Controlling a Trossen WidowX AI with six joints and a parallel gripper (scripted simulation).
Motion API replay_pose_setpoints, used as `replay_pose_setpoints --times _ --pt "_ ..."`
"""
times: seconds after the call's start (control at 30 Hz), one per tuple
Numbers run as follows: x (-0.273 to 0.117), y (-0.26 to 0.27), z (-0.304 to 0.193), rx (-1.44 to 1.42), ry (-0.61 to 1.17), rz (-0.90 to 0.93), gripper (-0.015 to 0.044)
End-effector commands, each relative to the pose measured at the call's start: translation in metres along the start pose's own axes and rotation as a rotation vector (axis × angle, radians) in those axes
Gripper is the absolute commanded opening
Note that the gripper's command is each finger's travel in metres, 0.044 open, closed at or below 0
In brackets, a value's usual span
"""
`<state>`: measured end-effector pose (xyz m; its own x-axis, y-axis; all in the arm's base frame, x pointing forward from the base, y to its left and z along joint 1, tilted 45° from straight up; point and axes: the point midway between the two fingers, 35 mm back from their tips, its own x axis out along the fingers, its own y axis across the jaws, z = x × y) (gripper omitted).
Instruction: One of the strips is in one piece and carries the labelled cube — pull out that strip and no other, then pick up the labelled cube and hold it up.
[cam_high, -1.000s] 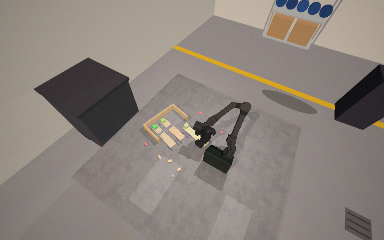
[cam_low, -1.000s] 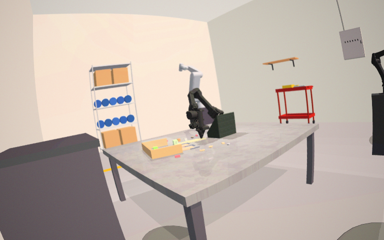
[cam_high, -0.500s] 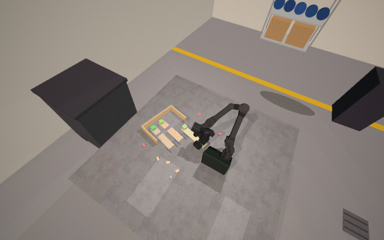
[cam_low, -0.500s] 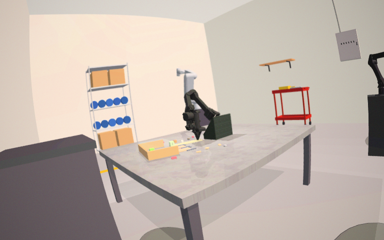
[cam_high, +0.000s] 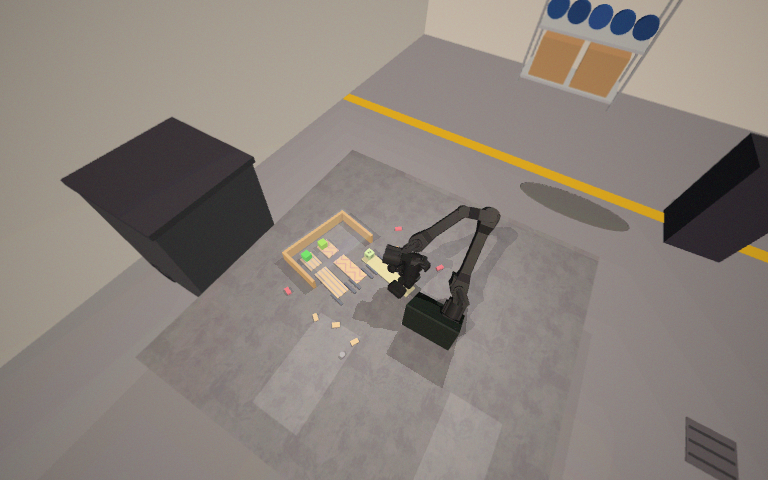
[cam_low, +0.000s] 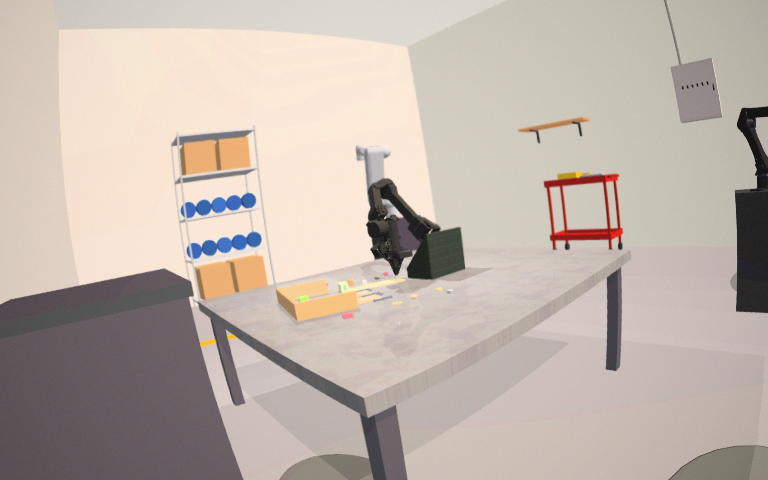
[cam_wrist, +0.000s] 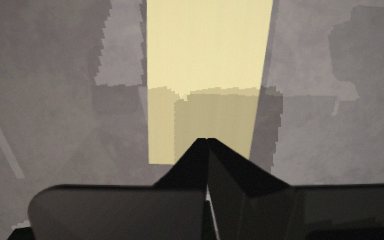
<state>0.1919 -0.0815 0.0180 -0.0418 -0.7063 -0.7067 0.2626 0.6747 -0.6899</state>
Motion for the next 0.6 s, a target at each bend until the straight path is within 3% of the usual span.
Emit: replay_pose_setpoints --times 0.0,0.1,0.57 --pt "-0.023 0.001 0.004 0.010 -0.002 0.006 0.0000" --pt "-0.023 0.001 0.005 0.010 -0.002 0.006 0.0000" --pt "-0.026 0.001 0.059 0.010 -0.005 0.006 0.0368"
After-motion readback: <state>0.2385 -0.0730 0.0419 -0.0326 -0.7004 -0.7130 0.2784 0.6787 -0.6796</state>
